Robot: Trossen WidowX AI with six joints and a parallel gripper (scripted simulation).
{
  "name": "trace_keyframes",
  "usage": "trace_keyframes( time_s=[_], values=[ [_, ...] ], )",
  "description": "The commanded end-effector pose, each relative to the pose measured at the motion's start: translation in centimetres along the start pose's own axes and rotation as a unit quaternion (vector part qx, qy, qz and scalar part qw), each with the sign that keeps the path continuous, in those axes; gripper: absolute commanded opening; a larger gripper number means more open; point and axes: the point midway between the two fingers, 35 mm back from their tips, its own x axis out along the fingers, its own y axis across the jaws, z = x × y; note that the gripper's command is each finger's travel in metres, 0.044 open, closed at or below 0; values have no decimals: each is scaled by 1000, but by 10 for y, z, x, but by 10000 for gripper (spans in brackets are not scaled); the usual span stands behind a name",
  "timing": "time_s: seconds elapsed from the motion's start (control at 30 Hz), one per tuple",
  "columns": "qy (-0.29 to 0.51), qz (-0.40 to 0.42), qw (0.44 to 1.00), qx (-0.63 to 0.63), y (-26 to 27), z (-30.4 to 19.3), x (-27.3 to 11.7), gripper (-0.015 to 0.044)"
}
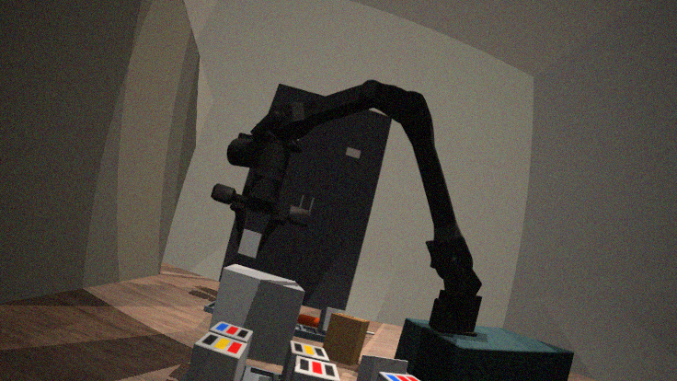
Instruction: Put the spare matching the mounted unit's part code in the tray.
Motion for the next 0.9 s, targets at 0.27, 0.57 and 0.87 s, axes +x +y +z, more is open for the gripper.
trace_keyframes(
  time_s=[0.27,0.57,0.87],
  values=[
    [1,1,1000,3,1,0,13,0],
    [1,1,1000,3,2,0,22,0],
    [1,1,1000,3,2,0,31,0]
  ],
)
